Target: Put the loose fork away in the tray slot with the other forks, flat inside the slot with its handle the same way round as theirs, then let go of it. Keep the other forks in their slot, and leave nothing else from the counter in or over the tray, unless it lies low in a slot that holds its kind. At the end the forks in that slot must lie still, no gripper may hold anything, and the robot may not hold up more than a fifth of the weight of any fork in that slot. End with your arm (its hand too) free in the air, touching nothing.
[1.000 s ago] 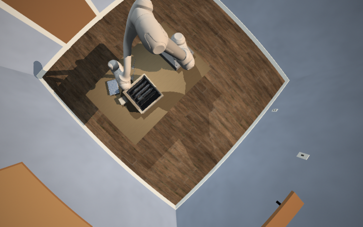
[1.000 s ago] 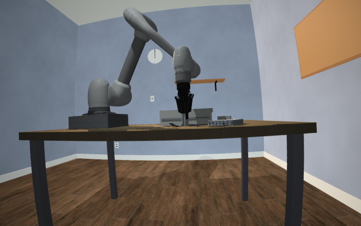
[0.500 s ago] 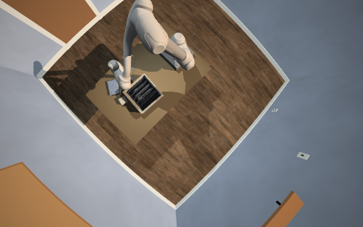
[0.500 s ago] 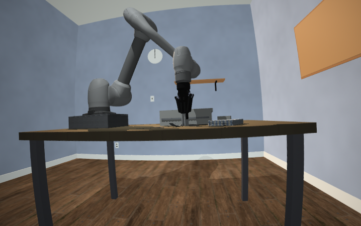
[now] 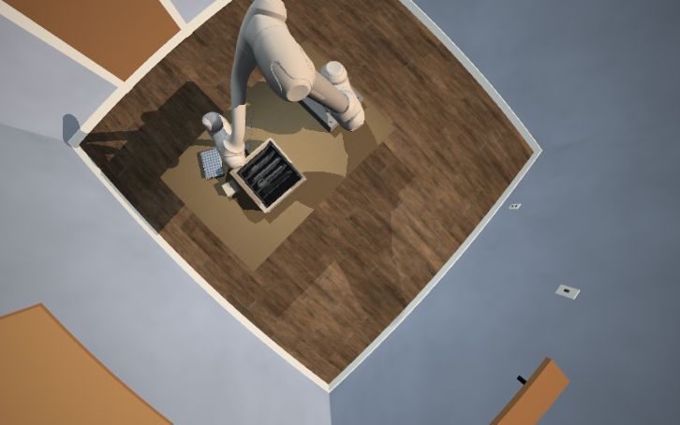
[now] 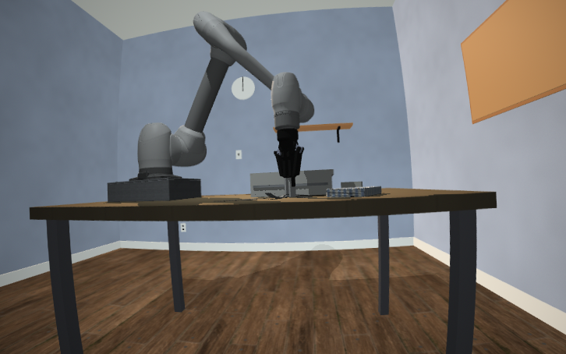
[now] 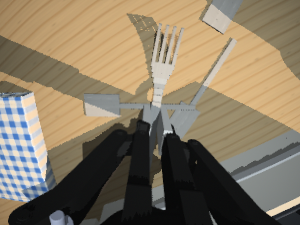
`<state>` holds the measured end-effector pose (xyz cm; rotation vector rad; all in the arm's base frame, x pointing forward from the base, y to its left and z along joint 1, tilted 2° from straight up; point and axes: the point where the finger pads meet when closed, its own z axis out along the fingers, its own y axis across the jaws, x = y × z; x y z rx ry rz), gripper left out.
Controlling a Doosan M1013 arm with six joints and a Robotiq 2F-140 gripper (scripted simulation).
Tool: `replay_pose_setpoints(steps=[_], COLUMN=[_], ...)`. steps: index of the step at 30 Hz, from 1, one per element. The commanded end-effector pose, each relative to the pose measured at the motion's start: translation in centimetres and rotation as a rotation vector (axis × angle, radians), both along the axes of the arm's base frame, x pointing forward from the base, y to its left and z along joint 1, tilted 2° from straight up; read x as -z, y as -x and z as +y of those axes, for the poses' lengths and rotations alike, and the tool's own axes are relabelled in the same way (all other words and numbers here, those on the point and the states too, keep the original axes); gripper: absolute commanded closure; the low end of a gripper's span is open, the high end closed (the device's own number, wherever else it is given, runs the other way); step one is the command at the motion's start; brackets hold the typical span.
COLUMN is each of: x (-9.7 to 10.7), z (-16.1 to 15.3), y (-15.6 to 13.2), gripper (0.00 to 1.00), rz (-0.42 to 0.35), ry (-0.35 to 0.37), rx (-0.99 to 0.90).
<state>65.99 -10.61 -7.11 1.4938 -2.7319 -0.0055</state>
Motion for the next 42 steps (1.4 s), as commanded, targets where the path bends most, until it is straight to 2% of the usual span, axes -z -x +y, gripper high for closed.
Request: replay_pose_setpoints(steps=[1,12,21,32,34,42], x=[0.1,0.0,-1.0,-4.8,-4.8,-9.0], z=[0.0,0.0,0.1,0.1,0.1,0.1], y=[0.1,0.1,0.1,0.0,0.0,-0.1], gripper=[0.97,0.97,0.97,0.97,0.97,0.97], rz=[0.003,0.003,0.003,0.003,0.003,0.003], ry=[-0.001,-0.001,-0.001,-0.001,-0.001,-0.001], rx=[0.000,0.000,0.000,0.000,0.000,0.000])
